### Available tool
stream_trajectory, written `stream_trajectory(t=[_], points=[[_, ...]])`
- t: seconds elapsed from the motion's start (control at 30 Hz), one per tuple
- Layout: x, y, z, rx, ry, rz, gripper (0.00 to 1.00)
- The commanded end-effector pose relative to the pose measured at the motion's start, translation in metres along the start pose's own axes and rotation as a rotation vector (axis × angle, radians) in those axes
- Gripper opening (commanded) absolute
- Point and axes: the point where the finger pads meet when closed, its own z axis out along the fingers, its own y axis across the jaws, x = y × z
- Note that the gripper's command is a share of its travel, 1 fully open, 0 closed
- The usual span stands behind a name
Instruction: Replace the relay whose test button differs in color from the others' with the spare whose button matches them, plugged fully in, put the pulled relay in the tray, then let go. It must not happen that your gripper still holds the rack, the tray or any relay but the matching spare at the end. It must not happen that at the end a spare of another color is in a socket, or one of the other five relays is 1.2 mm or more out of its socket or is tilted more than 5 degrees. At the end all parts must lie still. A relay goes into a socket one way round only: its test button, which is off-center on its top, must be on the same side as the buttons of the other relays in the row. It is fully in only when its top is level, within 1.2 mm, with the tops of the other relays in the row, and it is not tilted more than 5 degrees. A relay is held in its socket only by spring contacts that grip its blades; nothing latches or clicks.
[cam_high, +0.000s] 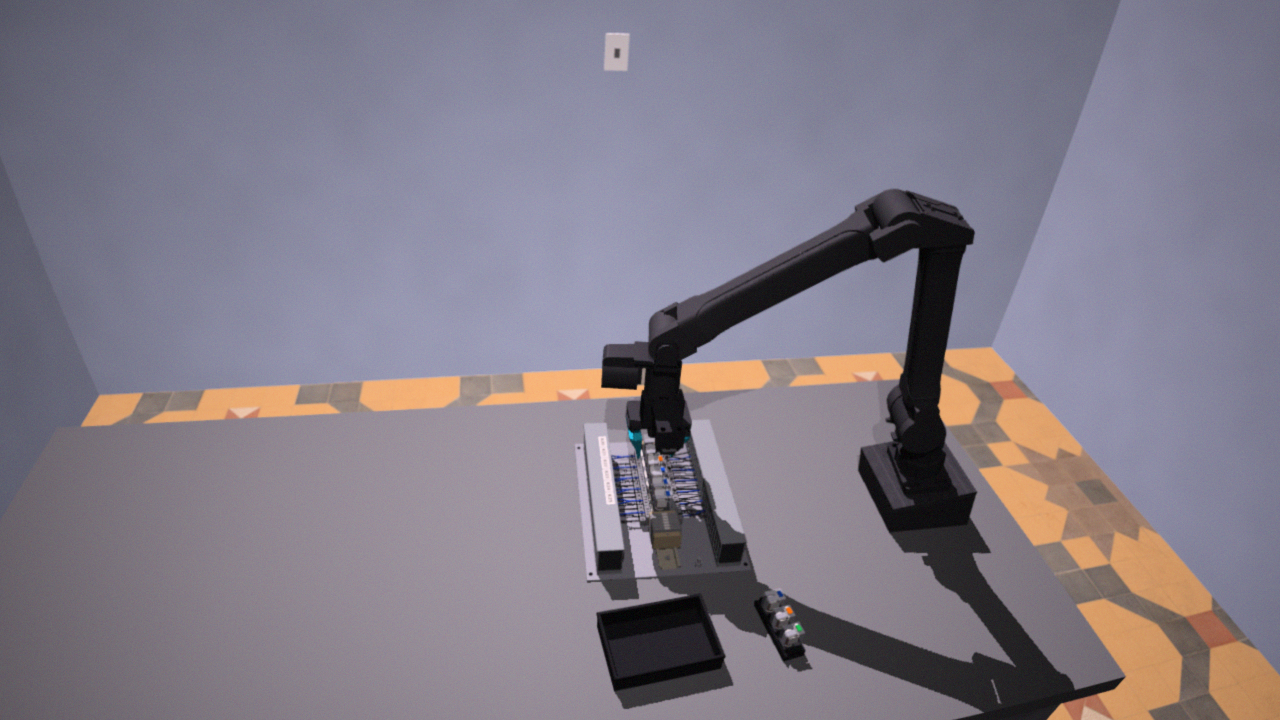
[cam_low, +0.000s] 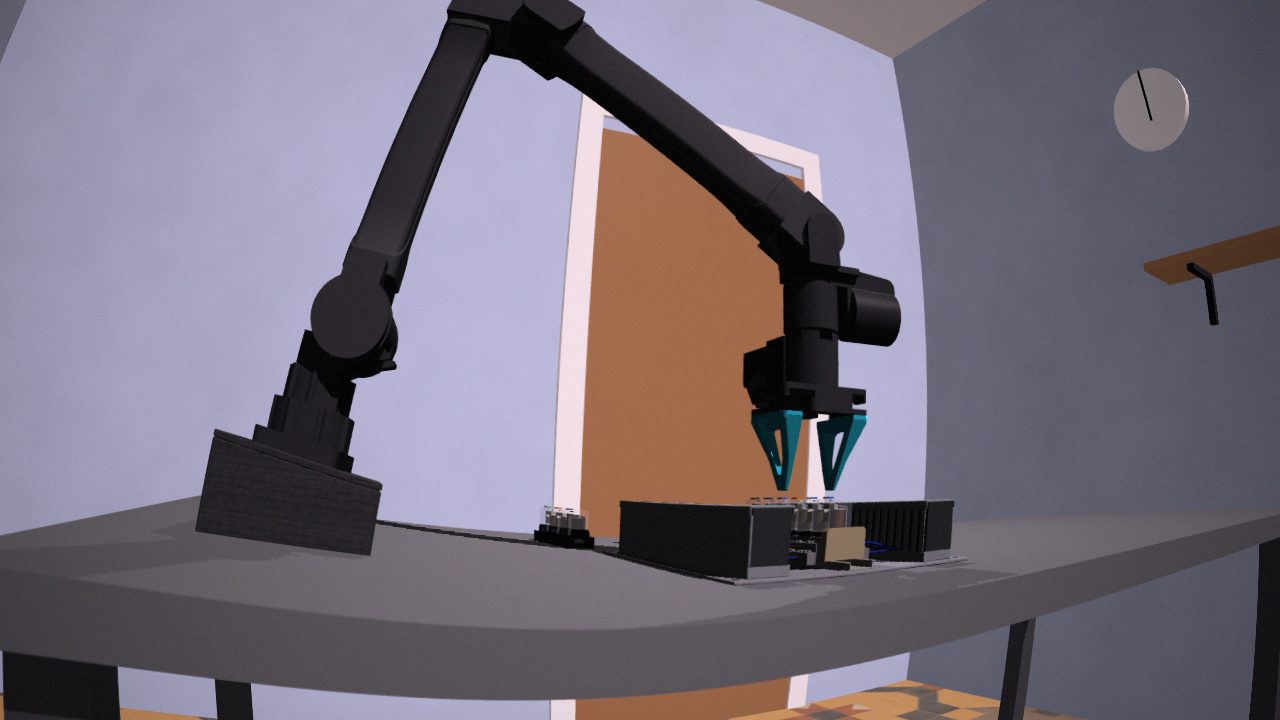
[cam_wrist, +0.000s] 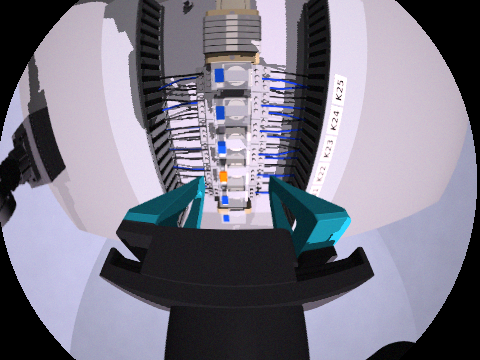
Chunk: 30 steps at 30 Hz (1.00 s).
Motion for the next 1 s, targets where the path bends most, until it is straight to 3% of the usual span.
stream_trajectory(t=[0.0,0.97], points=[[-0.0014,-0.0082,-0.0060,0.009,-0.003,-0.002,0.59],[-0.0018,-0.0043,-0.0009,-0.001,-0.005,-0.002,0.59]])
